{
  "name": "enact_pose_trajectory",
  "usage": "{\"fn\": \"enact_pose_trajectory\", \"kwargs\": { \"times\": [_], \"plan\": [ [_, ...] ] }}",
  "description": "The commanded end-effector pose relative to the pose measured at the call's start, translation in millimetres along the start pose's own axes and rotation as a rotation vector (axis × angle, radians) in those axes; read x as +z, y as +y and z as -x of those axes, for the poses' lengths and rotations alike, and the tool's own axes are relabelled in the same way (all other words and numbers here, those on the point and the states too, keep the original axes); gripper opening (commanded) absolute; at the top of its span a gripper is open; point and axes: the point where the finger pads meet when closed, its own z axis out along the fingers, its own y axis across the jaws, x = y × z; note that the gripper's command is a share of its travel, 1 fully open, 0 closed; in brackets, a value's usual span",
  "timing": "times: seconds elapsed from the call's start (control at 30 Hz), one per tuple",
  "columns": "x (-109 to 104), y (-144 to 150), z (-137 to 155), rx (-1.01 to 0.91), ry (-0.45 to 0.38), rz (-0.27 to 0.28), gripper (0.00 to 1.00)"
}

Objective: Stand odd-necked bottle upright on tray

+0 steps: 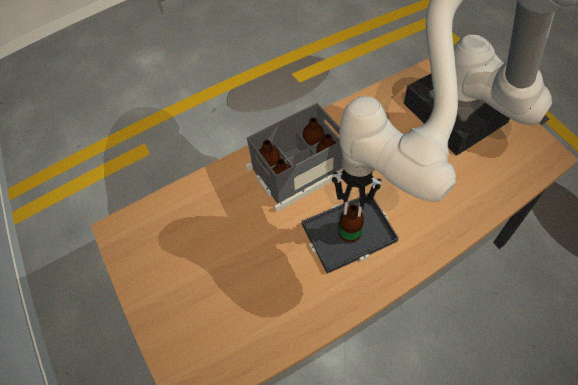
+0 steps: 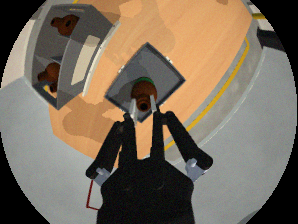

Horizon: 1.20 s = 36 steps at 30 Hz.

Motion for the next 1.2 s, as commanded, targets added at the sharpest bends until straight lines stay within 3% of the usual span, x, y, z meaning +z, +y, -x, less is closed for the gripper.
{"fn": "enact_pose_trajectory", "kwargs": {
  "times": [0.0, 0.13, 0.17, 1.17],
  "plan": [
    [2.8, -2.1, -3.1, 0.005, 0.004, -0.001, 0.0],
    [2.8, -2.1, -3.1, 0.005, 0.004, -0.001, 0.0],
    [2.8, -2.1, -3.1, 0.005, 0.004, -0.001, 1.0],
    [2.8, -2.1, -3.1, 0.005, 0.004, -0.001, 1.0]
  ]
}}
